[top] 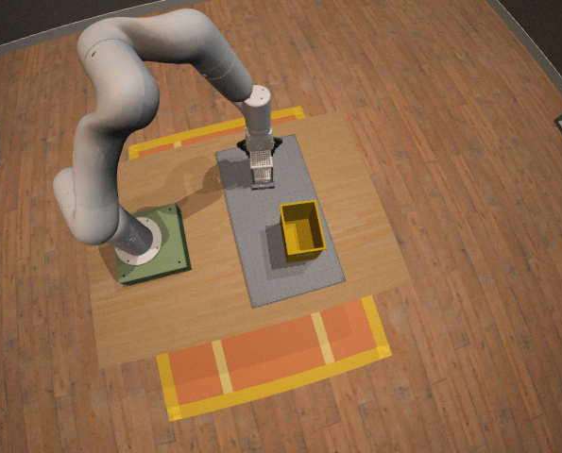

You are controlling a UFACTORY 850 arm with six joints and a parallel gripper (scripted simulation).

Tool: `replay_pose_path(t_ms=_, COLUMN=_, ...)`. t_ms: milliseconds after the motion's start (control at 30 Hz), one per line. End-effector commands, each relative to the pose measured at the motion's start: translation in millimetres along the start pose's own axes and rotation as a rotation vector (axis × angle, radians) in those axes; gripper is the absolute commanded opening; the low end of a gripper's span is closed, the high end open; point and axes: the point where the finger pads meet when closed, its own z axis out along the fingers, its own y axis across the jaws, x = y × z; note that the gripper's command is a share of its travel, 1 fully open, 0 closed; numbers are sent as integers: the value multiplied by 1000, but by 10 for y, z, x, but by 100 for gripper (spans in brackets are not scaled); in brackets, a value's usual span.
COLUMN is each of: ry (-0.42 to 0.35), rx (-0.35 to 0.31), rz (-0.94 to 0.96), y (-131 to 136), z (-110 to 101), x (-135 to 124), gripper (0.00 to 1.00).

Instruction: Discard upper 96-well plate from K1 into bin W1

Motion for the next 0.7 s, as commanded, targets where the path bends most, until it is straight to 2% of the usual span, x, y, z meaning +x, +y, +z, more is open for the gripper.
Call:
replay_pose_path(t_ms=0, ry=1, rx=-2, rz=0, y=8, z=-58, x=5, gripper=0)
replay_pose_path(t_ms=667, ry=1, rx=-2, rz=0, y=8, z=-358, x=4, gripper=0)
